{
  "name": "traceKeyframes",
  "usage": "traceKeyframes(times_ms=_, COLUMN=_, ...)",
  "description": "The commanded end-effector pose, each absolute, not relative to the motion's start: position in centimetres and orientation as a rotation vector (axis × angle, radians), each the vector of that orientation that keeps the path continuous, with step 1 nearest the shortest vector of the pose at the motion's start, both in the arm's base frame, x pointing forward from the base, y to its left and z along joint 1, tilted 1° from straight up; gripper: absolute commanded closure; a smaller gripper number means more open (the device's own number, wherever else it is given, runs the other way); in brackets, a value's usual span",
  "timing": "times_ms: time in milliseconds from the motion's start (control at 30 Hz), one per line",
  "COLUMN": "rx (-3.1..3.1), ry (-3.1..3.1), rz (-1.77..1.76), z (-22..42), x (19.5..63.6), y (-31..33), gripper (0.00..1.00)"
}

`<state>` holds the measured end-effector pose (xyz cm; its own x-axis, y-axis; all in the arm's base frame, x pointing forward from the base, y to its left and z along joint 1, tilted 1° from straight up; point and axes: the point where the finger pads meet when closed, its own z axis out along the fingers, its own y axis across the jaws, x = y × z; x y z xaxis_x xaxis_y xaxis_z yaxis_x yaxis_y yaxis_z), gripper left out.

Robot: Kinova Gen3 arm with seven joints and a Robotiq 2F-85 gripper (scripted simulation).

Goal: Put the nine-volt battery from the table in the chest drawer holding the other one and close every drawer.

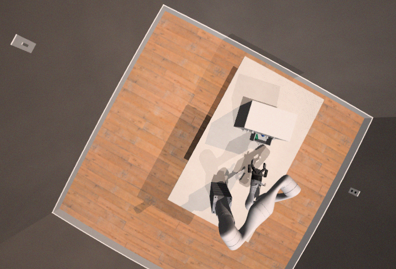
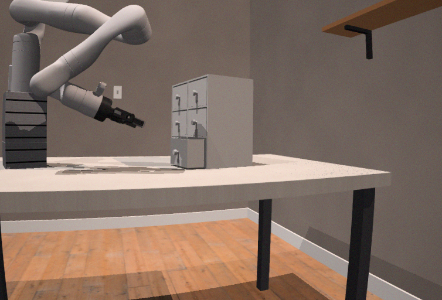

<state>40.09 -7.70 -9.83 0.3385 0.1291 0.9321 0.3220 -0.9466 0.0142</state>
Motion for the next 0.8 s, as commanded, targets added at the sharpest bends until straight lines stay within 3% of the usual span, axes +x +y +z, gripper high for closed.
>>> traceKeyframes(times_ms=0, rx=-2.418, ry=-0.4, rz=-1.674, z=-10.26, x=39.92, y=-7.89, gripper=0.0)
traceKeyframes(times_ms=300, rx=-2.405, ry=-0.398, rz=-1.69, z=-10.37, x=40.0, y=-7.87, gripper=0.0)
traceKeyframes(times_ms=333, rx=-2.405, ry=-0.398, rz=-1.69, z=-10.37, x=40.0, y=-7.87, gripper=1.0)
traceKeyframes(times_ms=767, rx=-2.405, ry=-0.398, rz=-1.69, z=-10.37, x=40.0, y=-7.87, gripper=1.0)
